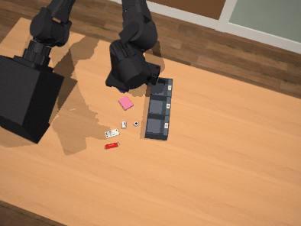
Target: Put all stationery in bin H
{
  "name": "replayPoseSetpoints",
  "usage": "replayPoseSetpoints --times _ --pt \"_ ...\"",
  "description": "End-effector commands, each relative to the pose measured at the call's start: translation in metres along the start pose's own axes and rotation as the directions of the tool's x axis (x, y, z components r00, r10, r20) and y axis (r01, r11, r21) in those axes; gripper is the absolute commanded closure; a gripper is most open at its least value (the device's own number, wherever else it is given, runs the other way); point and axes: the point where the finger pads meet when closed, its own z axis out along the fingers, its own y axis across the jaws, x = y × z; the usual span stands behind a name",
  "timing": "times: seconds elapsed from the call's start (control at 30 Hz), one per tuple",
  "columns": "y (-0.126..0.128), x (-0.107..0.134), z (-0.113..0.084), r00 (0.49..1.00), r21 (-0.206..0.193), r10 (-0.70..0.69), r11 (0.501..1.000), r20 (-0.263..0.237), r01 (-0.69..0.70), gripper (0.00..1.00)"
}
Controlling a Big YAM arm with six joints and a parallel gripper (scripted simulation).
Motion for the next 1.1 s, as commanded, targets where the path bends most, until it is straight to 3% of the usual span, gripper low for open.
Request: replayPoseSetpoints --times 0.0,0.93,1.0,1.07 --pt "0.004 -0.018 -0.007 1.0 0.009 -0.017 1.0 0.004 0.017 0.91" --pt "0.006 -0.02 -0.008 1.0 0.01 -0.018 1.0 0.004 0.018 0.91" --pt "0.002 -0.034 0.007 0.989 0.015 -0.151 0.989 0.01 0.15 0.91" --pt "0.003 -0.044 0.02 0.981 0.009 -0.196 0.981 0.012 0.196 0.91"
